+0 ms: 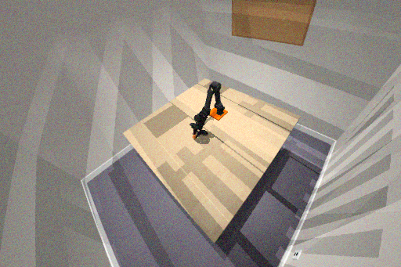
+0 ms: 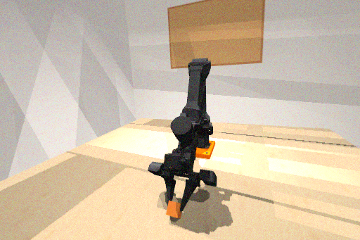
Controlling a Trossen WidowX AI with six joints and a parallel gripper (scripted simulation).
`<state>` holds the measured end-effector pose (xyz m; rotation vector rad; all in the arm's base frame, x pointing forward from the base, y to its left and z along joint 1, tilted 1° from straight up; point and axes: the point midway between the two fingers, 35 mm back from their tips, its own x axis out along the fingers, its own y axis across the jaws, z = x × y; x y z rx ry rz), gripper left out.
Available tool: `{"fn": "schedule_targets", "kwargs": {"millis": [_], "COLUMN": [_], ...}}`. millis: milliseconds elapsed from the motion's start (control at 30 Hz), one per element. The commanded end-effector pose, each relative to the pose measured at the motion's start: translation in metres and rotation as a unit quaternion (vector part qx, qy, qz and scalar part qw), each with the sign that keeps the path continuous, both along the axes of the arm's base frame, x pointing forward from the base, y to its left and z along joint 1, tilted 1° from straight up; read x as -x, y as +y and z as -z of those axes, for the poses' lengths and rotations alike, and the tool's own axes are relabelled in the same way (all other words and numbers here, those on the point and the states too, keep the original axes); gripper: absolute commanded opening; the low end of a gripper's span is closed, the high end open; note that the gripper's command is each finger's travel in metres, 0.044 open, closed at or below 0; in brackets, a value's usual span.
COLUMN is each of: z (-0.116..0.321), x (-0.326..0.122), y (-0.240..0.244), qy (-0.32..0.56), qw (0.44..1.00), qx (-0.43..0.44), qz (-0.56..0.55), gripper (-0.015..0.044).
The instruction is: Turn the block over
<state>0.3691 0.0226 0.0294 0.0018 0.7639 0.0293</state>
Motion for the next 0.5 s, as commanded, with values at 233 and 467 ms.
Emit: {"fn": "schedule_targets", "kwargs": {"millis": [233, 467], "z": [0.009, 0.006], "x": [0.01, 0.018], "y": [-0.001, -0.002], "qy": [-0.081, -0.122], "qw": [0.997, 0.992], "qx": [-0.001, -0.002], "qz": [0.004, 0.005], "gripper": [0.0, 0.0]}}
